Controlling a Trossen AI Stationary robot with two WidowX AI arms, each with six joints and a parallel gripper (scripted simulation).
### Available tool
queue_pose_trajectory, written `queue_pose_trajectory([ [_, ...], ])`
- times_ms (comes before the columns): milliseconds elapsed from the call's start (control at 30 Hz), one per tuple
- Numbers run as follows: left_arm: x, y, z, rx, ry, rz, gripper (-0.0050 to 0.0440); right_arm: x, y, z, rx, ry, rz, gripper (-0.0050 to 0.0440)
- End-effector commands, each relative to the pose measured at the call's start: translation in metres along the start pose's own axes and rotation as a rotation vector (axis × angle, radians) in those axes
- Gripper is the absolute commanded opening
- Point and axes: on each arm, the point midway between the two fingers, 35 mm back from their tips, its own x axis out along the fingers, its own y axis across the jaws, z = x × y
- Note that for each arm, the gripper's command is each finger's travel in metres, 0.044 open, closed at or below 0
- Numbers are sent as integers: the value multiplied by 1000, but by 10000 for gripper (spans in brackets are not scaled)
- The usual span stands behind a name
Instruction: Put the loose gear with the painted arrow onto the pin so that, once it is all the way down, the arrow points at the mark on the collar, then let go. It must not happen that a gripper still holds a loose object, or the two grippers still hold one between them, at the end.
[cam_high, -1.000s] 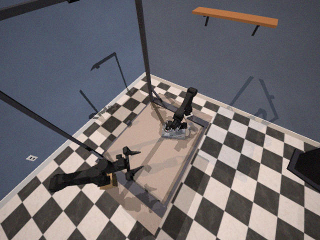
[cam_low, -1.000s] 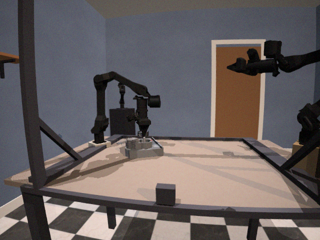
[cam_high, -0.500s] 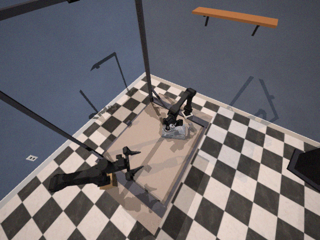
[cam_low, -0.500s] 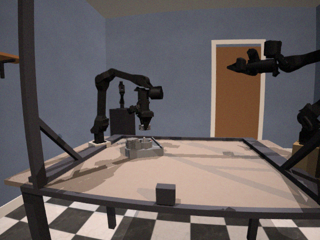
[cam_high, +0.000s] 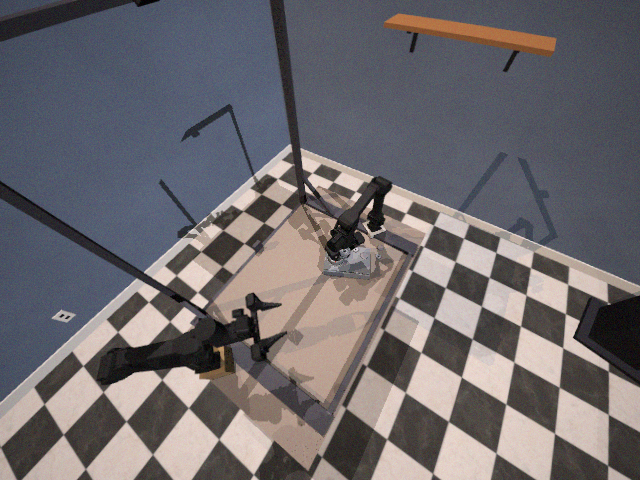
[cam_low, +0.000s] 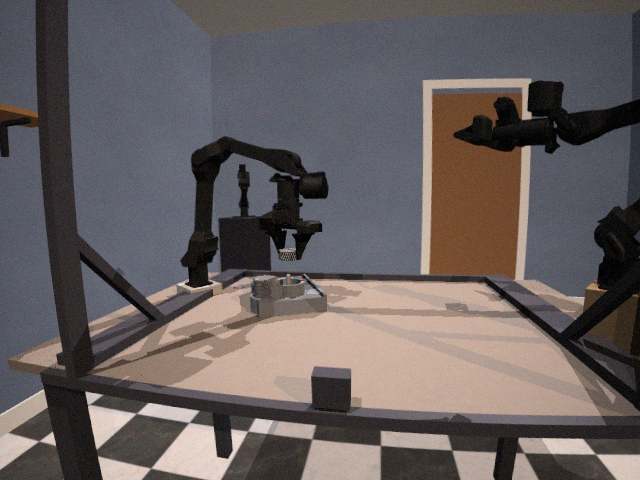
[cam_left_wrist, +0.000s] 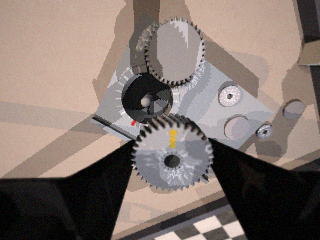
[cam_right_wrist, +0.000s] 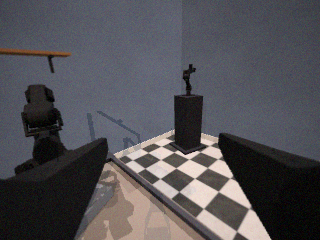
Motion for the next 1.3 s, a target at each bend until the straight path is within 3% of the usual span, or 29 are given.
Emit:
queue_pose_trajectory([
  [0, -16, 8, -3, -159, 15, 52, 0, -1, 0, 8, 0, -20, 0, 400],
  [100, -15, 8, -3, -203, 12, 49, 0, -1, 0, 8, 0, -20, 0, 400],
  [600, -18, 14, -4, -858, -4, 54, 0, -1, 0, 8, 0, -20, 0, 400],
  [667, -18, 14, -4, -858, -4, 54, 0, -1, 0, 8, 0, -20, 0, 400],
  [1167, -21, 20, -5, -1512, -25, 58, 0, -1, 0, 8, 0, -20, 0, 400],
  [1267, -21, 21, -5, -1555, -26, 58, 0, -1, 0, 8, 0, -20, 0, 400],
])
